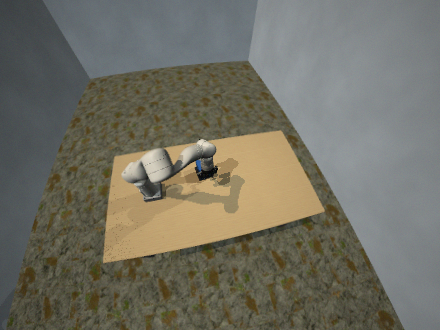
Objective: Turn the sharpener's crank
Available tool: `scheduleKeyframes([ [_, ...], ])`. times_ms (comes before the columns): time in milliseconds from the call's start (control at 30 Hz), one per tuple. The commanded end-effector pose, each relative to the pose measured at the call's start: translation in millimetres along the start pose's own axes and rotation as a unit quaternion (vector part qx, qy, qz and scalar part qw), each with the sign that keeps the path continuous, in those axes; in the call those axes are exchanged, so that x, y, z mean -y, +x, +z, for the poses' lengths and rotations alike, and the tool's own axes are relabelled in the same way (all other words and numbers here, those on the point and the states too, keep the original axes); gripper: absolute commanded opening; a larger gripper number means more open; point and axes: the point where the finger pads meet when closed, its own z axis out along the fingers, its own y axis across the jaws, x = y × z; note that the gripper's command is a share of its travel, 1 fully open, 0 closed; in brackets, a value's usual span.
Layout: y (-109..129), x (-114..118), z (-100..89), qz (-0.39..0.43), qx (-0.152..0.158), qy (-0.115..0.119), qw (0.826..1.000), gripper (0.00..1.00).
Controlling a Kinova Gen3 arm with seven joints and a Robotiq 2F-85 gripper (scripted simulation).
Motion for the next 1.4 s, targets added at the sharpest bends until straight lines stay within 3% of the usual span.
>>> scheduleKeyframes([
  [0, 1.5, 0.6, 3.7, -0.001, -0.001, 0.001, 1.000, 0.53],
  [567, 1.5, 0.6, 15.1, -0.001, -0.001, 0.001, 1.000, 0.53],
  [1367, 1.5, 0.6, 15.9, -0.001, -0.001, 0.001, 1.000, 0.53],
])
